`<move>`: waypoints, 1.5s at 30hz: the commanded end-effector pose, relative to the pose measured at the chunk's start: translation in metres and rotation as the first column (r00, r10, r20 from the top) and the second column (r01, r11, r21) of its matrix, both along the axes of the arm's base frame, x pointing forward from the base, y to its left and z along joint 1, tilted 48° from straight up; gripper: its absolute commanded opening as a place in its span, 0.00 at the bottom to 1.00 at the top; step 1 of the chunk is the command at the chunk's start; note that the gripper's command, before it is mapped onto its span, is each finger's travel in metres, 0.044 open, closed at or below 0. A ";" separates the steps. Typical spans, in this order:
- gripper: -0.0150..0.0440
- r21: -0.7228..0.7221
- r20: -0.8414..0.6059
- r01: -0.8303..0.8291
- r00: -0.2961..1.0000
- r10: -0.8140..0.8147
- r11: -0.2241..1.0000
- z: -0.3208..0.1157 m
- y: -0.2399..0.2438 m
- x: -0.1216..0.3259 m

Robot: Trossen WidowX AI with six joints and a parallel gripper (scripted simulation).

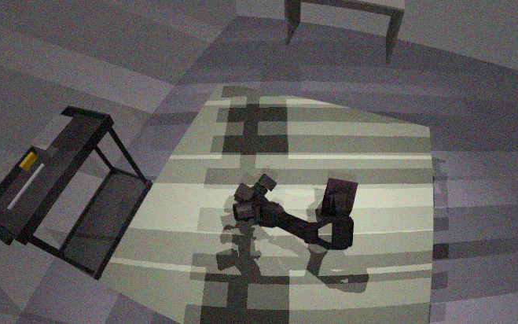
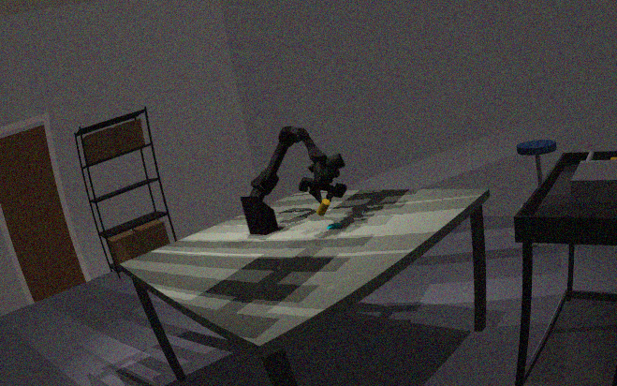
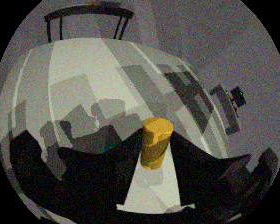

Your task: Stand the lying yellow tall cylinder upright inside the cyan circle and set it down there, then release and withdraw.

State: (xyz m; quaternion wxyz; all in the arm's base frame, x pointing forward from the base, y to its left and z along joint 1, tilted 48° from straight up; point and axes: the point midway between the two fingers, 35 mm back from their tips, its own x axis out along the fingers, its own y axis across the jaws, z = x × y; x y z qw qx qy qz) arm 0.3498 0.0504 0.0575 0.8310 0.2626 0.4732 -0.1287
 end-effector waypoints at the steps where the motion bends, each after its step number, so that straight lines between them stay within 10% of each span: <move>1: 0.43 -0.011 0.015 0.018 1.000 -0.018 1.000 -0.002 0.000 -0.003; 45: 0.43 -0.016 0.282 0.194 0.942 -0.181 0.981 0.017 0.002 -0.008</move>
